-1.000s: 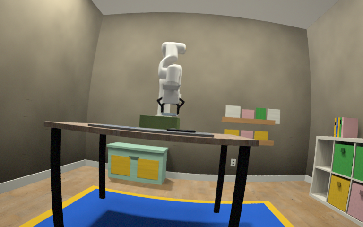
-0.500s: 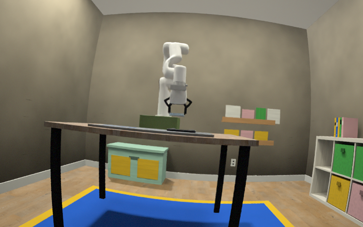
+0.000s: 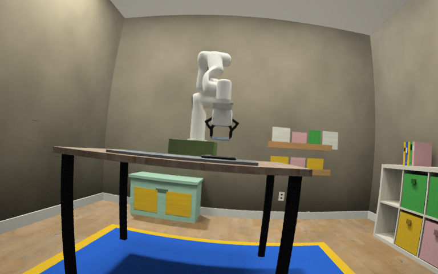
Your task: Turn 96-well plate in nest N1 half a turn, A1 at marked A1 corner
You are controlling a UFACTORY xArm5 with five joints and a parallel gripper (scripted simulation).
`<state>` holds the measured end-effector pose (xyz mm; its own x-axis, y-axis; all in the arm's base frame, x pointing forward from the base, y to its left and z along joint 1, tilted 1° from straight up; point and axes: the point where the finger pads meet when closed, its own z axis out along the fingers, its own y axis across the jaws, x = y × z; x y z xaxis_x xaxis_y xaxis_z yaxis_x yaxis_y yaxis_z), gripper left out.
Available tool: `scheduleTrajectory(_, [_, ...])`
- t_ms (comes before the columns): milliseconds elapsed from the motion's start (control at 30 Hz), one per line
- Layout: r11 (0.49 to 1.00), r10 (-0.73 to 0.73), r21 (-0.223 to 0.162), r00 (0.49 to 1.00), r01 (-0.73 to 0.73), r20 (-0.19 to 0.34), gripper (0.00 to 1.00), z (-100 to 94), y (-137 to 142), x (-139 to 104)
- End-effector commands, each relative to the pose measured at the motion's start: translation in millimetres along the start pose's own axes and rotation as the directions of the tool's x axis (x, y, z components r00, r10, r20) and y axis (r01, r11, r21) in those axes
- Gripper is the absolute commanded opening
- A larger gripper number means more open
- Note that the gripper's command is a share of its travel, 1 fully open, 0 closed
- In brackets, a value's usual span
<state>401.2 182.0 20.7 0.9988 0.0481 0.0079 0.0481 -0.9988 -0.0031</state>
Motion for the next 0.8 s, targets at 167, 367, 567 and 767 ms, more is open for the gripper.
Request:
scheduleTrajectory(167, [0.966,-0.258,-0.007,0.966,0.258,-0.004,0.00,-1.2,-1.5,1.5])
scheduleTrajectory(367, [0.923,-0.384,-0.007,0.923,0.384,-0.003,0.00,-1.2,-1.5,1.5])
scheduleTrajectory(567, [0.829,-0.560,-0.008,0.829,0.560,-0.002,0.00,-1.2,-1.4,1.5])
scheduleTrajectory(767, [0.724,-0.689,-0.008,0.724,0.689,-0.001,0.00,-1.2,-1.3,1.5])
